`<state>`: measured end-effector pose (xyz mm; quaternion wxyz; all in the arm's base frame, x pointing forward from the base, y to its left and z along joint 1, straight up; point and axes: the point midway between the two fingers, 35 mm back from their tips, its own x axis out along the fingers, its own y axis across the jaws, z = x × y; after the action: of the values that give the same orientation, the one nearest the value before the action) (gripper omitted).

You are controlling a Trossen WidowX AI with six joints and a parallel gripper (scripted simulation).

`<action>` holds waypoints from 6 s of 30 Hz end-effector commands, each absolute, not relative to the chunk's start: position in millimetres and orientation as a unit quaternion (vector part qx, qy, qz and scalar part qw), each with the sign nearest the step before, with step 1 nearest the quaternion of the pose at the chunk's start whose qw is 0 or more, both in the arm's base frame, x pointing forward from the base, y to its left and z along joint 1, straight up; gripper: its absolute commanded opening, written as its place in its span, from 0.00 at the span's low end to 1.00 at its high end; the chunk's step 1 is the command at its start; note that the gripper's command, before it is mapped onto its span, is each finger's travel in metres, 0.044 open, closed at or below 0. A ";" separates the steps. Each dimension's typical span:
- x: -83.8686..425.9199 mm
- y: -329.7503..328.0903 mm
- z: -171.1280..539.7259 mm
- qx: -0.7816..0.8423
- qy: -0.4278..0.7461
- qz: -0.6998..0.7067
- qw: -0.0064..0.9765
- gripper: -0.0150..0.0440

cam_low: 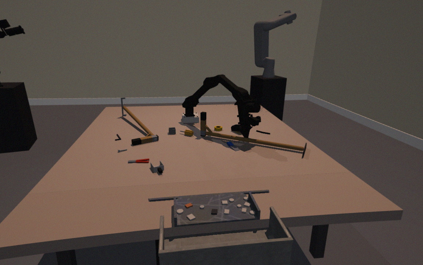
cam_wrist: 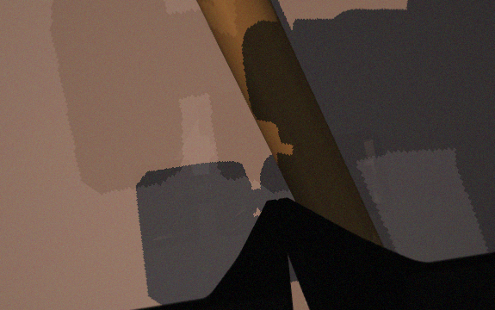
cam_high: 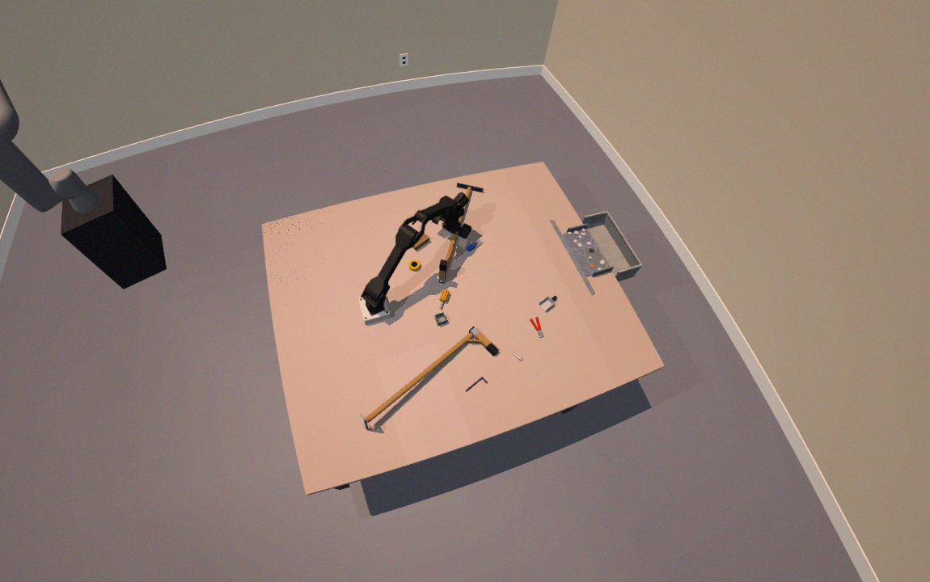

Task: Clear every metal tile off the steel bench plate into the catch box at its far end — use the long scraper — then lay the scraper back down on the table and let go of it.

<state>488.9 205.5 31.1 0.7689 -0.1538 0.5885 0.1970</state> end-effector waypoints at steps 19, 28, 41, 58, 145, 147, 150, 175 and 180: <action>508.0 189.5 30.4 -0.155 0.586 0.196 0.771 0.25; 514.3 183.3 30.4 -0.155 0.585 0.196 0.771 0.25; 522.9 173.9 30.4 -0.156 0.584 0.196 0.772 0.25; 525.4 171.1 47.4 -0.156 0.578 0.199 0.776 0.25; 499.6 193.8 28.8 -0.116 0.596 0.152 0.780 0.25; 500.9 192.4 28.9 -0.116 0.595 0.152 0.780 0.25; 502.8 190.2 29.0 -0.116 0.595 0.152 0.781 0.25; 518.2 171.4 29.6 -0.116 0.590 0.152 0.785 0.25; 521.2 167.5 29.7 -0.116 0.589 0.151 0.785 0.25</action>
<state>517.6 169.4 27.6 0.7831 -0.1156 0.5924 0.1497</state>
